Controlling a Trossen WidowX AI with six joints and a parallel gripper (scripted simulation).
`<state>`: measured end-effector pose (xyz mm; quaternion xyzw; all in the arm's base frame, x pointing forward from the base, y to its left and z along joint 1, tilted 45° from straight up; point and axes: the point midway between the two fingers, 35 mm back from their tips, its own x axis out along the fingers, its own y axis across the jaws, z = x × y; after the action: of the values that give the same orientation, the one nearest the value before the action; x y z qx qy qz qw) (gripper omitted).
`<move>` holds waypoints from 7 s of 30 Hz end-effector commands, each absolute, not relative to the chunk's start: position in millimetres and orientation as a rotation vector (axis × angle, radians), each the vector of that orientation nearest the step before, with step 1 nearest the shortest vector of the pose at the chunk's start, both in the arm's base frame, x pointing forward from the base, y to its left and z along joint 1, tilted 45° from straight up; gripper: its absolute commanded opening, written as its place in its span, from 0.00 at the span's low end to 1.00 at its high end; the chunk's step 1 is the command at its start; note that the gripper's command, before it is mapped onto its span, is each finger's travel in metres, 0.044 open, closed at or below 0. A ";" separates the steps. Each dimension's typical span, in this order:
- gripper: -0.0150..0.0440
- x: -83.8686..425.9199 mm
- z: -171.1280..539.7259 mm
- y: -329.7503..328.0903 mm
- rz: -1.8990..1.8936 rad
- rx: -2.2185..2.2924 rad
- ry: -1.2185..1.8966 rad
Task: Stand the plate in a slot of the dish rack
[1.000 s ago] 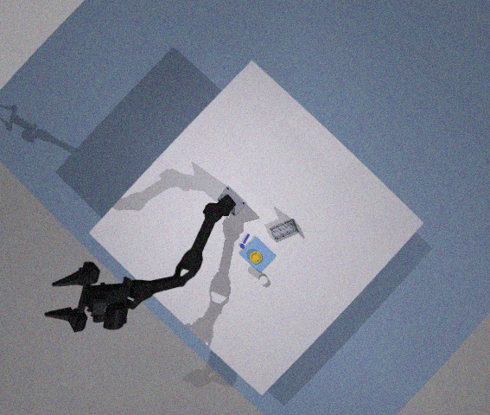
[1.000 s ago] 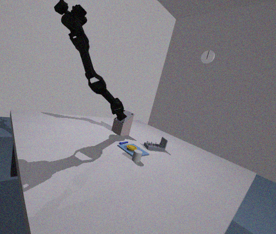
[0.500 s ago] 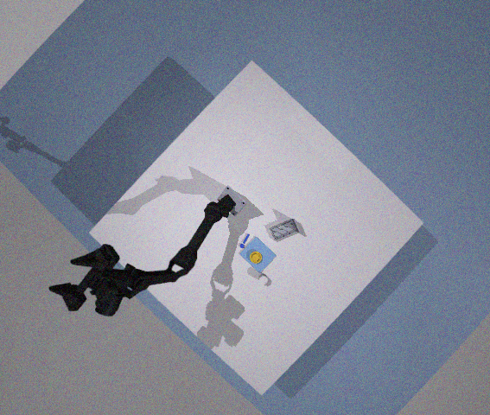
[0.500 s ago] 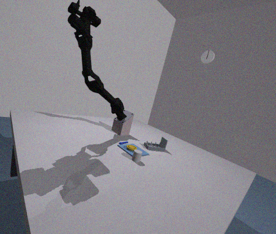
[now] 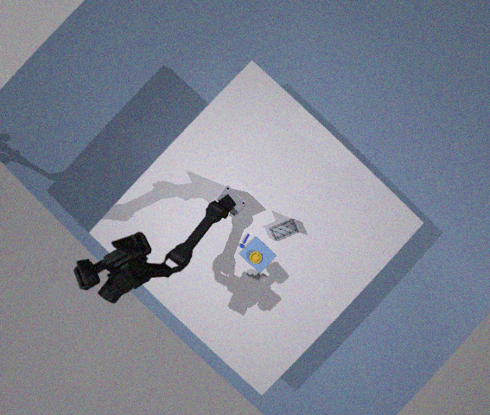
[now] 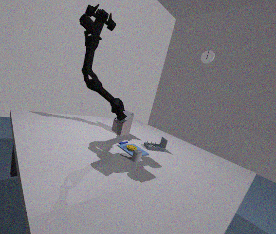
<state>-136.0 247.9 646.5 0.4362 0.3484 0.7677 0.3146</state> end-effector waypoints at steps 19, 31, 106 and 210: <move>0.93 -17.3 522.8 374.8 1.429 0.802 0.657; 0.93 75.0 448.2 398.8 1.110 0.591 0.594; 0.93 316.9 73.6 -43.3 -0.499 -0.699 1.370; 0.25 311.1 141.9 44.7 -0.494 -0.695 1.373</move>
<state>313.1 32.7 130.8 -0.3115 0.6154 -0.2195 0.6900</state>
